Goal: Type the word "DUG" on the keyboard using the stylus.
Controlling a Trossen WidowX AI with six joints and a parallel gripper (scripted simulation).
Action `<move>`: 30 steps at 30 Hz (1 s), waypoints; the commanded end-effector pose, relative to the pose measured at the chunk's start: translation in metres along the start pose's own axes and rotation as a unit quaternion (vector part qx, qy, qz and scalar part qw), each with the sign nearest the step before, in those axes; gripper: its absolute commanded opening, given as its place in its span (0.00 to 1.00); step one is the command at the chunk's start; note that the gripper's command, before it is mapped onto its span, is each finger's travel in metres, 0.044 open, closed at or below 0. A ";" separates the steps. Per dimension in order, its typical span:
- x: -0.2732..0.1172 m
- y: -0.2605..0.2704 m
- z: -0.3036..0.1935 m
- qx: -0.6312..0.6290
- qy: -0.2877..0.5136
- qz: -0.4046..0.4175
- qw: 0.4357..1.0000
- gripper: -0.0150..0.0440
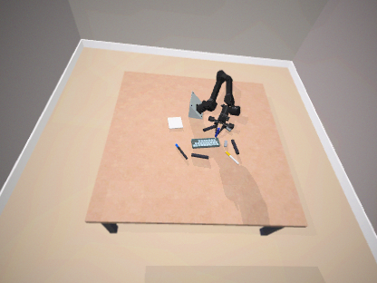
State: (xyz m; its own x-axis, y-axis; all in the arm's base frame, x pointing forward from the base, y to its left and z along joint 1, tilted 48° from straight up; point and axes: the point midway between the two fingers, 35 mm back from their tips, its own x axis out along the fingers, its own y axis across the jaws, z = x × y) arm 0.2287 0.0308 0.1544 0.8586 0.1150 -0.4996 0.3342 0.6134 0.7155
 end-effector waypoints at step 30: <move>0.008 -0.002 -0.011 0.002 0.001 -0.004 1.000 0.39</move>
State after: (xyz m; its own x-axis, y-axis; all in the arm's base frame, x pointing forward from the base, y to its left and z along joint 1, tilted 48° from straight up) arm 0.2310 0.0395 0.1456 0.8561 0.1156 -0.5037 0.3372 0.6137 0.7139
